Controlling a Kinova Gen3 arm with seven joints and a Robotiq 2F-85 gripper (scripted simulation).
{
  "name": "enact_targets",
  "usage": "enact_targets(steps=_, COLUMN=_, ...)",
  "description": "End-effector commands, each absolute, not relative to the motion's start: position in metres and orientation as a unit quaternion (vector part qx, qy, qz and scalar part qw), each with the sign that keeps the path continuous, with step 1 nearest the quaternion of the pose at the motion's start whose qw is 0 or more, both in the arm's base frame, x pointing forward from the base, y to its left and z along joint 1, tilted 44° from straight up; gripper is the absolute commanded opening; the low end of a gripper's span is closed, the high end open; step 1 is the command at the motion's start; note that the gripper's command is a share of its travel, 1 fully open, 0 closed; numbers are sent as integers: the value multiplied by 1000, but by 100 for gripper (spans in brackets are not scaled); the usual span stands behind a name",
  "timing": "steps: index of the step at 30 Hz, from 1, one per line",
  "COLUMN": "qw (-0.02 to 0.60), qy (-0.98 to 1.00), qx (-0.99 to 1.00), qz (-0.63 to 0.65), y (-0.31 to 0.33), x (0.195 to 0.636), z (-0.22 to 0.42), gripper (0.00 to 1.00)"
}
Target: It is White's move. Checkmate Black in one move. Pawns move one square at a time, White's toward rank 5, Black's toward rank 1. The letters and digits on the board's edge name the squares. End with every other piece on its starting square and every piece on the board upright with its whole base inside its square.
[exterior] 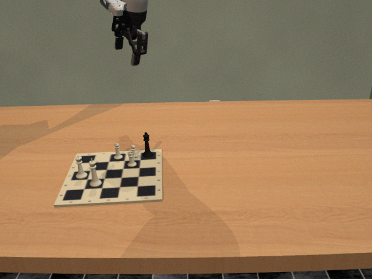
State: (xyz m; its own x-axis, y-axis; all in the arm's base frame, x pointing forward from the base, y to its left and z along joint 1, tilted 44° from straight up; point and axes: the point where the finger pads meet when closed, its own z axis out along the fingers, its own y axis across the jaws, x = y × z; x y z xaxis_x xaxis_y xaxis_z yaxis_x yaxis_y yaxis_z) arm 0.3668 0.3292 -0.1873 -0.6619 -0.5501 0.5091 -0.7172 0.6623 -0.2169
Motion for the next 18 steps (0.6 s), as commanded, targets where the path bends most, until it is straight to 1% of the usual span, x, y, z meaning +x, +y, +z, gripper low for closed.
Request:
enact_targets(steps=1, qw=237, qy=-861, qx=384, qz=235, y=313, x=358, z=-209, gripper=100)
enact_targets(steps=7, qw=296, qy=-781, qx=459, qz=302, y=273, x=352, z=-220, gripper=100)
enact_targets(steps=9, qw=296, qy=-781, qx=459, qz=302, y=273, x=352, z=-220, gripper=100)
enact_targets(steps=18, qw=367, qy=-651, qx=544, qz=382, y=219, x=343, z=-234, gripper=100)
